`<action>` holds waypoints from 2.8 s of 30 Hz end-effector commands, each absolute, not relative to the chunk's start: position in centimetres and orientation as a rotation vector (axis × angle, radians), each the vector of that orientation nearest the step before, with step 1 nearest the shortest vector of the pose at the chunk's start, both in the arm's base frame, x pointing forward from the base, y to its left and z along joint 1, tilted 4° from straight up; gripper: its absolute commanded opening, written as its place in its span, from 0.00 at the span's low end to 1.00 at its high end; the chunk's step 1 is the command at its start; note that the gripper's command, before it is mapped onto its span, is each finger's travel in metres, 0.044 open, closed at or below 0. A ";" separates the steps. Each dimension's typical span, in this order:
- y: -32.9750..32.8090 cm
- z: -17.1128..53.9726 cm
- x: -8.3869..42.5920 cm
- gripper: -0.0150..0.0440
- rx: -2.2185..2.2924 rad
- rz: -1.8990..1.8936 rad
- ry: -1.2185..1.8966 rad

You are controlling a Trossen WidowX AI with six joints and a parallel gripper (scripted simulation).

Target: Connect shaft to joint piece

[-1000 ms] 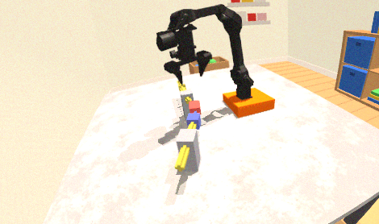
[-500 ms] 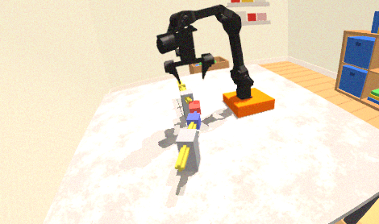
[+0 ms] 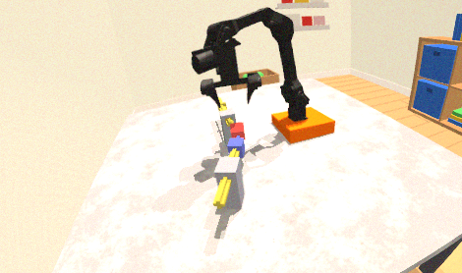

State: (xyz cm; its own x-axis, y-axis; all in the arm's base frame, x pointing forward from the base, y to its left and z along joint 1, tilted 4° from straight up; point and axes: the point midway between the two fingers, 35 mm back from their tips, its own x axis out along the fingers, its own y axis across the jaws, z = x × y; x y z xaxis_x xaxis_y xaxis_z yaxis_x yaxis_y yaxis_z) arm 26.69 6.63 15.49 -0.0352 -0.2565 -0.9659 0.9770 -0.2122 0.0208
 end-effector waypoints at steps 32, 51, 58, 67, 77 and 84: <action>12.9 8.9 27.9 1.00 1.163 -1.491 0.905; 12.2 6.1 27.9 1.00 1.162 -1.492 0.905; 12.2 6.1 27.9 0.73 1.162 -1.492 0.905; 12.2 6.1 27.9 0.56 1.162 -1.492 0.905; 12.2 6.1 27.9 0.56 1.162 -1.492 0.905; 12.2 6.1 27.9 0.56 1.162 -1.492 0.905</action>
